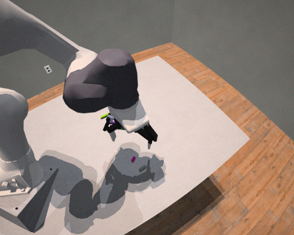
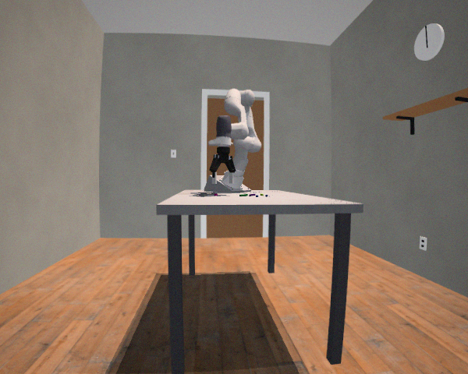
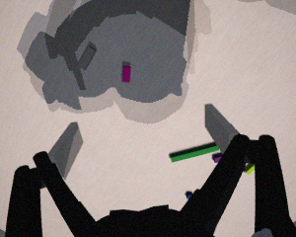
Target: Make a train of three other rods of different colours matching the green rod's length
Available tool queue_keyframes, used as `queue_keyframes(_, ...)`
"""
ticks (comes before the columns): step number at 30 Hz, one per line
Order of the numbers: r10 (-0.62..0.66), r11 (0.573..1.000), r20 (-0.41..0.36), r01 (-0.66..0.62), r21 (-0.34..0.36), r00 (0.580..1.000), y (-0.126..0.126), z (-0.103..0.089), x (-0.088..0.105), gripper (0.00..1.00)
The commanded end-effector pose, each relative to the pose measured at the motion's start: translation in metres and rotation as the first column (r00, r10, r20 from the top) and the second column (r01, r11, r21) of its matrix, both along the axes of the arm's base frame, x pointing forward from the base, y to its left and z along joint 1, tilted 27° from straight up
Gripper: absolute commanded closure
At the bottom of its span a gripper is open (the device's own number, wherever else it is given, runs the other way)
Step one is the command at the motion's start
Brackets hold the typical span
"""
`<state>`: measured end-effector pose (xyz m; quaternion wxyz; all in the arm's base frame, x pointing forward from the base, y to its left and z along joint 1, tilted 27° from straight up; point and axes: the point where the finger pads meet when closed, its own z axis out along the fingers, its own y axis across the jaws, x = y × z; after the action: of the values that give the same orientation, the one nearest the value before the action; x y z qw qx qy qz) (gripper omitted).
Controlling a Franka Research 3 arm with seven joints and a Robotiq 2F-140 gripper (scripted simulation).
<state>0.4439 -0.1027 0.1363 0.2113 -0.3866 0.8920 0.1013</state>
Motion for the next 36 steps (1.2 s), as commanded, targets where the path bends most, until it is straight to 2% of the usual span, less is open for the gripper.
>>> queue_keyframes(1,0.002,1.0,0.004,-0.002,-0.001,1.0,-0.001,0.0,0.001,0.0)
queue_keyframes(7,-0.06,0.998,-0.018,0.06,0.021,0.998,0.003,0.003,0.002,0.0)
queue_keyframes(10,-0.184,0.98,-0.07,0.188,0.062,0.98,0.011,0.008,0.003,0.0)
queue_keyframes(21,-0.352,0.923,-0.154,0.37,0.109,0.923,0.022,0.014,0.004,0.0)
queue_keyframes(23,-0.352,0.923,-0.154,0.37,0.109,0.923,0.022,0.014,0.004,0.0)
queue_keyframes(24,-0.389,0.904,-0.175,0.411,0.117,0.904,0.025,0.016,0.004,0.0)
queue_keyframes(36,-0.541,0.795,-0.275,0.59,0.141,0.795,0.036,0.022,0.004,0.0)
